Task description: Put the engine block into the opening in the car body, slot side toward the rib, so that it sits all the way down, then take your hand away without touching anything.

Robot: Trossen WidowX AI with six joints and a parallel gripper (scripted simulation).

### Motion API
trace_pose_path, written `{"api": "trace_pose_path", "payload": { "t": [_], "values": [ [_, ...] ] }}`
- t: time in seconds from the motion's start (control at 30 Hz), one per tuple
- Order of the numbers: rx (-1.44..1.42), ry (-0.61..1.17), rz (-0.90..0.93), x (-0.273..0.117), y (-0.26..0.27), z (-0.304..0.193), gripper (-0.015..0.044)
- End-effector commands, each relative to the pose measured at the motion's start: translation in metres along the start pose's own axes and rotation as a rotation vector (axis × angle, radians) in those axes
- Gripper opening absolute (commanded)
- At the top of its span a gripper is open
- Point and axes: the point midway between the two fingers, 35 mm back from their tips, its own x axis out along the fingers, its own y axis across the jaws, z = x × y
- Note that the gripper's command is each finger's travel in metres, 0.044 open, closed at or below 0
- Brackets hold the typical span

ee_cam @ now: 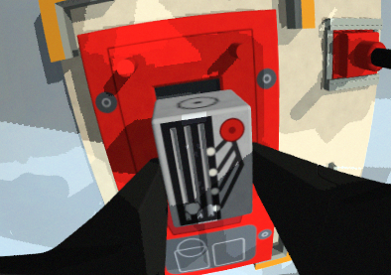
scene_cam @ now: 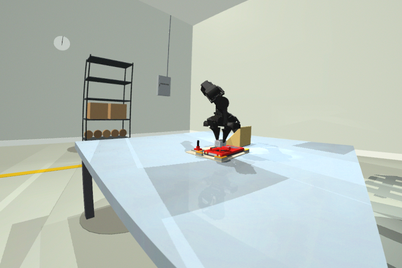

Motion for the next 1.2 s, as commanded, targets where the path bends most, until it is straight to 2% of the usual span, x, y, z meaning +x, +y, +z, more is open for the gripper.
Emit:
{"api": "trace_pose_path", "payload": {
  "t": [0.0,1.17],
  "values": [
    [0.003,0.003,0.004,0.001,0.0007,-0.0007,0.0159],
    [-0.007,0.003,0.004,0.0082,0.0008,-0.001,0.0159]
  ]
}}
